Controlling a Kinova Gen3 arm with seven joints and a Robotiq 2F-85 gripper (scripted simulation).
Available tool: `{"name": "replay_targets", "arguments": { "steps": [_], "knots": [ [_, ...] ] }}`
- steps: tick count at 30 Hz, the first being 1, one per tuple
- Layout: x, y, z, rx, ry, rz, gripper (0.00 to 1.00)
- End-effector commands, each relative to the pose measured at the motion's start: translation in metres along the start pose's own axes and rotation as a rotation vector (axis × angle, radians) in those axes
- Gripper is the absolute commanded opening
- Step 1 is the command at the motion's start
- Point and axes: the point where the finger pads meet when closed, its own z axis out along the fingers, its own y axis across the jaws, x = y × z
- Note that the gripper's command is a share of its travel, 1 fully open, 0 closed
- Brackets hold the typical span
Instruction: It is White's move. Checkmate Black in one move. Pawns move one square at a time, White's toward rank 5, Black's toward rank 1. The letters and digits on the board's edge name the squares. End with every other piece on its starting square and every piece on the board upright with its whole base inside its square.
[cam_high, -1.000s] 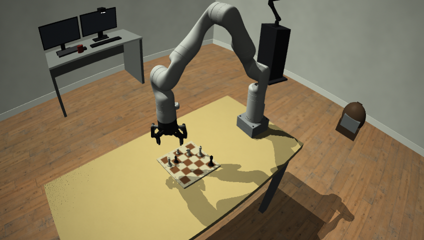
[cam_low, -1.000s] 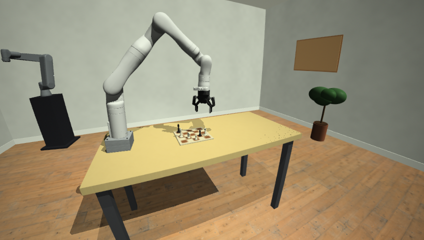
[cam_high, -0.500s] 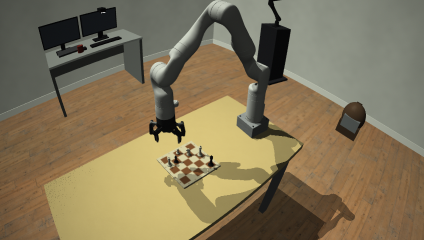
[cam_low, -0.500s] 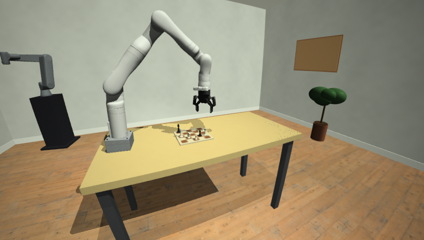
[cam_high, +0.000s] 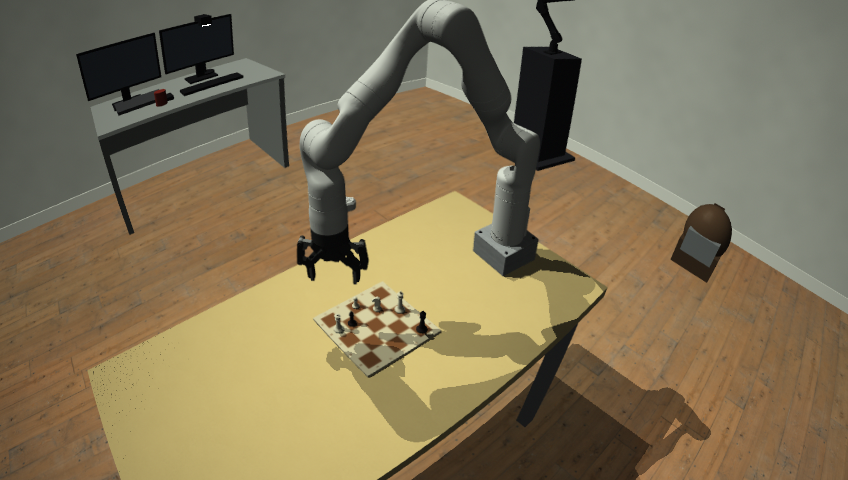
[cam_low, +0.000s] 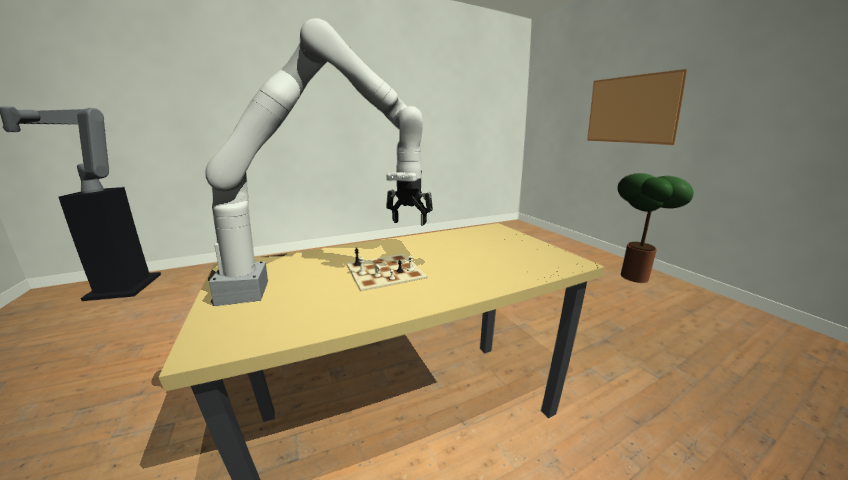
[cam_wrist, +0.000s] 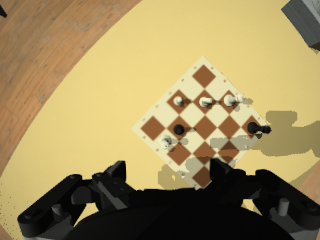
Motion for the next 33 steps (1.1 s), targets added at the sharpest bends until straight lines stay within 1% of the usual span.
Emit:
{"name": "replay_targets", "arguments": {
  "steps": [1, 23, 28, 33],
  "knots": [
    [0.0012, -0.0017, -0.0019, 0.003, -0.004, 0.004, 1.00],
    [0.0018, -0.0022, -0.0020, 0.004, -0.005, 0.013, 1.00],
    [0.0019, -0.0018, -0.0008, 0.002, -0.005, 0.049, 1.00],
    [0.0020, -0.0009, 0.0019, -0.002, -0.004, 0.133, 1.00]
  ]
}}
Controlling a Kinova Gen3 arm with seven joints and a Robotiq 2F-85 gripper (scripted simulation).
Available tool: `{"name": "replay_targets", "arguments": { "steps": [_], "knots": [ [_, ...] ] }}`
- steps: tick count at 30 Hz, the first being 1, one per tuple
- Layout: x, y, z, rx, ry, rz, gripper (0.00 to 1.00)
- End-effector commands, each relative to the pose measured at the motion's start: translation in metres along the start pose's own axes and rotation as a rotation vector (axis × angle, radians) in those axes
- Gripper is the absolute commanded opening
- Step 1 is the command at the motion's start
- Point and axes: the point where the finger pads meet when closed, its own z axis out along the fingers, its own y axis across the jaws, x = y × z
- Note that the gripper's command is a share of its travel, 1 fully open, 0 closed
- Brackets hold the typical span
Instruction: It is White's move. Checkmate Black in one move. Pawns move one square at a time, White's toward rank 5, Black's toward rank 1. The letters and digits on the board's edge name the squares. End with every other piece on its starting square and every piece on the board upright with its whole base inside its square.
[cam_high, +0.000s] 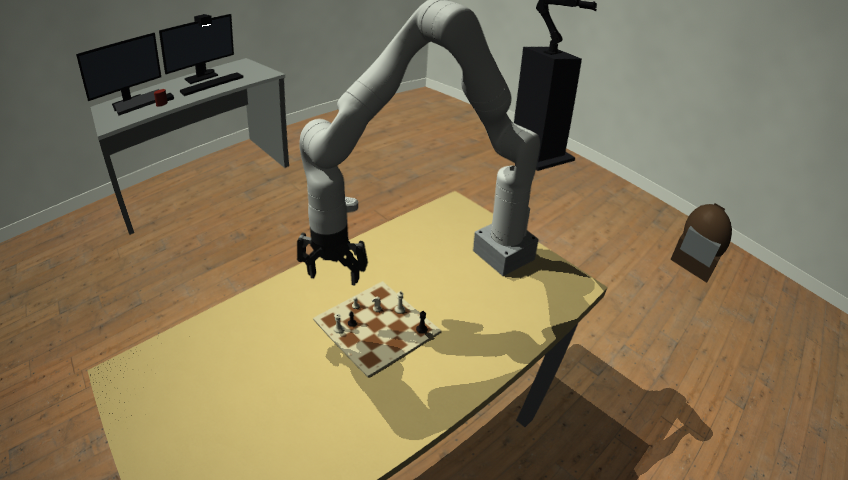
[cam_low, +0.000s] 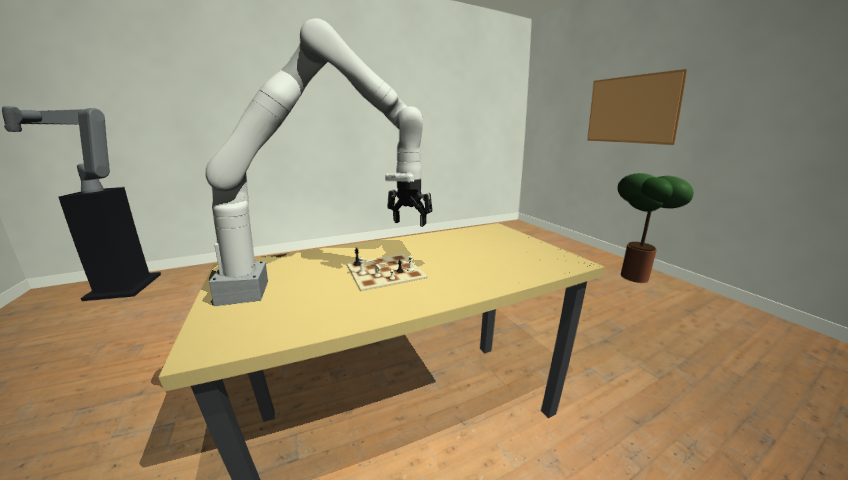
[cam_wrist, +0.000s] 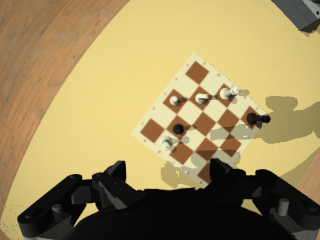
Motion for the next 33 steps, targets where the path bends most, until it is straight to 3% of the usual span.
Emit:
{"name": "replay_targets", "arguments": {
  "steps": [1, 5, 18, 20, 33],
  "knots": [
    [-0.001, 0.001, 0.002, -0.001, 0.002, 0.038, 1.00],
    [-0.001, 0.002, 0.003, -0.003, 0.003, 0.090, 1.00],
    [0.000, 0.004, 0.017, -0.012, 0.009, 0.583, 1.00],
    [0.000, 0.004, 0.017, -0.012, 0.009, 0.583, 1.00],
    [0.000, 0.002, 0.028, -0.005, 0.007, 1.129, 1.00]
  ]
}}
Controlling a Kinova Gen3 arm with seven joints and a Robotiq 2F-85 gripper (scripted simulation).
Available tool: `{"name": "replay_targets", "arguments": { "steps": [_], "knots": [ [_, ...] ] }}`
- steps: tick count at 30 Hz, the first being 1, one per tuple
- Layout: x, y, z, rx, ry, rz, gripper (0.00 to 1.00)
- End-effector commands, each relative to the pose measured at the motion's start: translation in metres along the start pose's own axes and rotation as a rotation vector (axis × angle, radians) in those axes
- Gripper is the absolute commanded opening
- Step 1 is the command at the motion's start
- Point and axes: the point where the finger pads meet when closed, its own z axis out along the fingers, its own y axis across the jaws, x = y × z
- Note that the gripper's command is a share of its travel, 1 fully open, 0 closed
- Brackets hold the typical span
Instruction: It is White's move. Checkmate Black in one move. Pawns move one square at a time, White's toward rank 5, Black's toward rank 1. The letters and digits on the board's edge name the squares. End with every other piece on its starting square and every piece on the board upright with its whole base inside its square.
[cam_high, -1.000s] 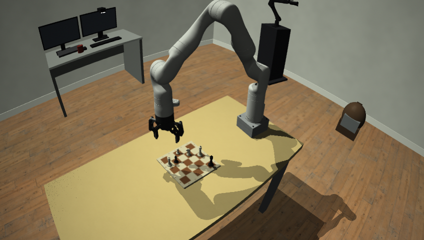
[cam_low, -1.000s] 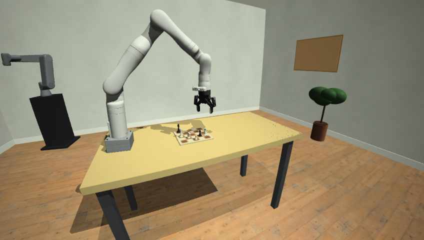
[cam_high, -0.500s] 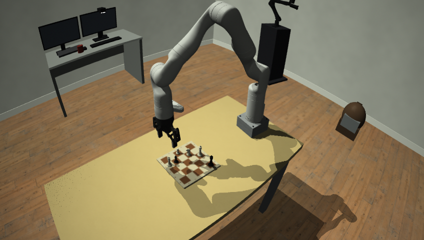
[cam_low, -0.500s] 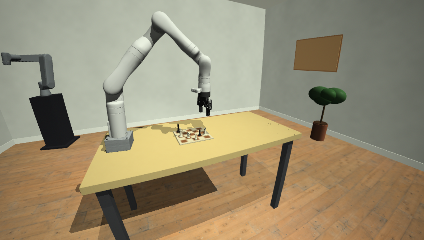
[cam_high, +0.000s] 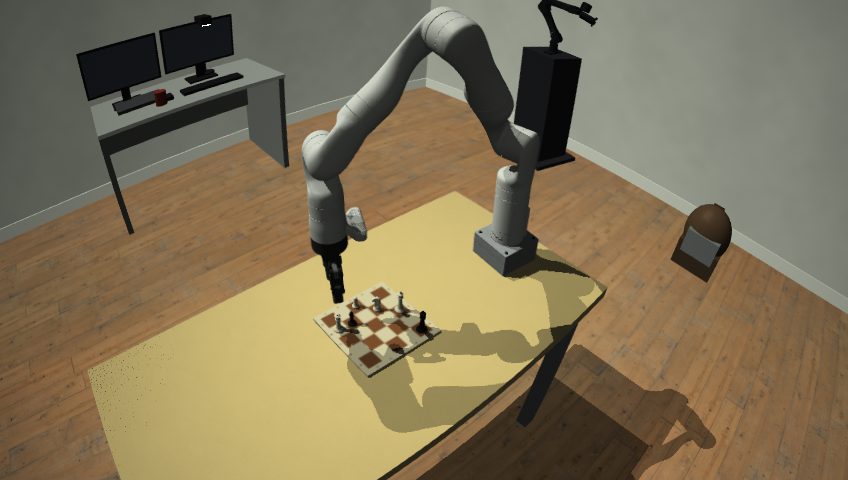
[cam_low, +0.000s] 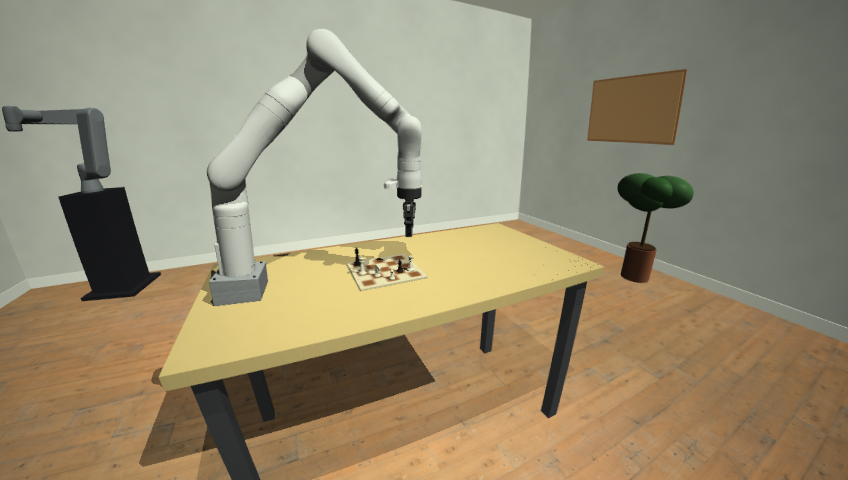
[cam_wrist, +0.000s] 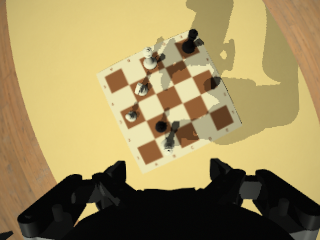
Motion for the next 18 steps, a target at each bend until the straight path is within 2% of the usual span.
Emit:
{"name": "replay_targets", "arguments": {
  "steps": [1, 12, 18],
  "knots": [
    [0.0015, 0.0036, 0.0030, 0.006, 0.000, 0.059, 1.00],
    [-0.0008, 0.0030, 0.0061, 0.007, -0.009, 0.285, 1.00],
    [-0.0015, 0.0029, 0.0068, 0.007, -0.013, 0.345, 1.00]
  ]
}}
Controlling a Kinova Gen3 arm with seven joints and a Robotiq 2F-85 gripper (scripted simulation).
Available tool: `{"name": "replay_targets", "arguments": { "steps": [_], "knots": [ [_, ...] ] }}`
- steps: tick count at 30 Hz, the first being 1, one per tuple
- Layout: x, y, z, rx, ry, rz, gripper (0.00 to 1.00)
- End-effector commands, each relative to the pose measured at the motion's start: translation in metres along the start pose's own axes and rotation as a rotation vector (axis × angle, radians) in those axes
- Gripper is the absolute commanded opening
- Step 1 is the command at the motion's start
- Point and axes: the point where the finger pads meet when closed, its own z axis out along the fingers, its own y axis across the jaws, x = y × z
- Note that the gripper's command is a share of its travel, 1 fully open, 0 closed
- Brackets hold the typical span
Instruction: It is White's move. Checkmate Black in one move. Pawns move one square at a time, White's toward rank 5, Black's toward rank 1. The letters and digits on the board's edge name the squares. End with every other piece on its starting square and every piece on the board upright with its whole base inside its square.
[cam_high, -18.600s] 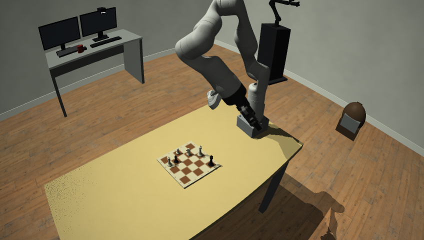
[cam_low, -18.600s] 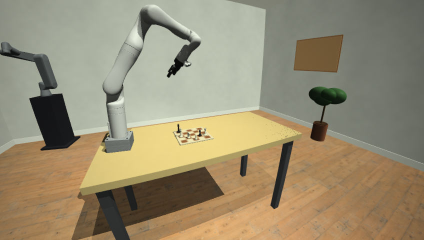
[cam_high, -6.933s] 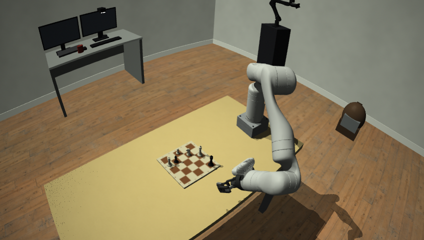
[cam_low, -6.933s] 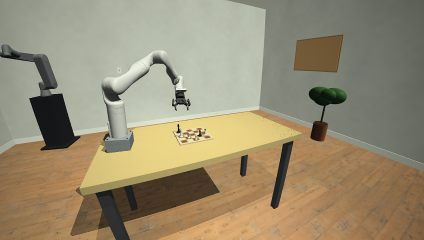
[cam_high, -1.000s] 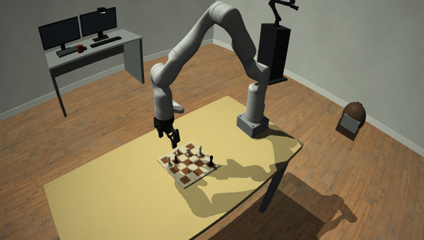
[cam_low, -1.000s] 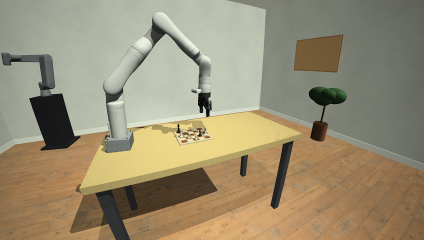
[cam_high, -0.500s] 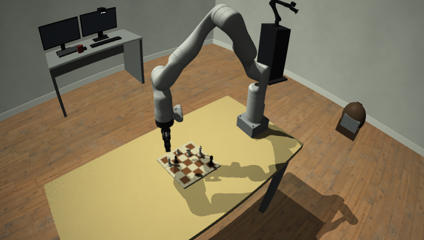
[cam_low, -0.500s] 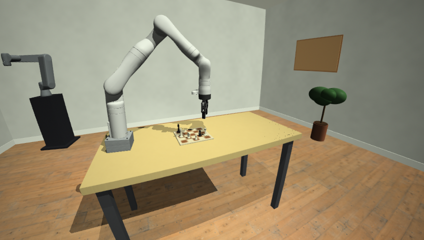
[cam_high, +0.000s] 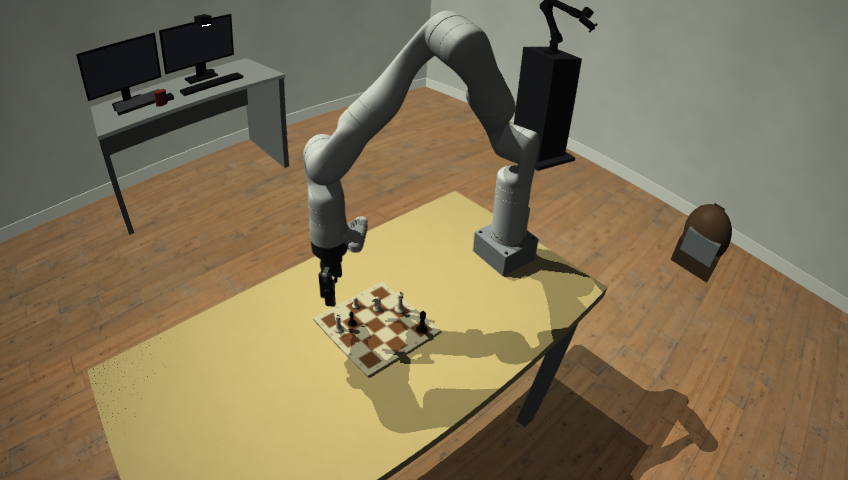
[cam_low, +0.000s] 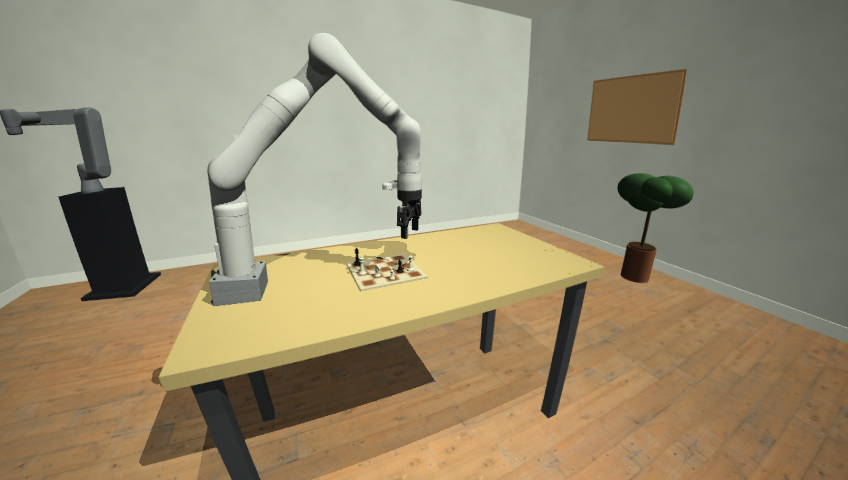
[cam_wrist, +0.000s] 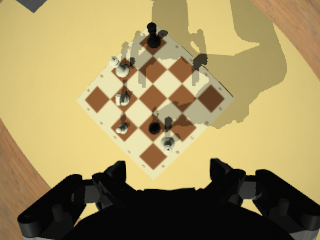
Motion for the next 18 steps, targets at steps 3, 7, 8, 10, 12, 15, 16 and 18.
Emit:
{"name": "replay_targets", "arguments": {
  "steps": [3, 7, 8, 10, 12, 15, 16, 18],
  "knots": [
    [0.0006, 0.0013, 0.0000, 0.000, -0.001, 0.007, 1.00],
    [0.0006, 0.0013, 0.0000, 0.000, -0.002, 0.013, 1.00],
    [0.0005, 0.0013, 0.0000, 0.000, -0.002, 0.013, 1.00],
    [0.0005, 0.0013, 0.0000, 0.000, -0.002, 0.013, 0.41],
    [0.0005, 0.0013, 0.0000, 0.000, -0.002, 0.013, 0.41],
    [0.0005, 0.0013, 0.0000, 0.000, -0.002, 0.013, 0.41],
    [0.0005, 0.0013, 0.0000, 0.000, -0.002, 0.013, 0.41],
    [0.0005, 0.0013, 0.0000, 0.000, -0.002, 0.013, 0.41]
  ]
}}
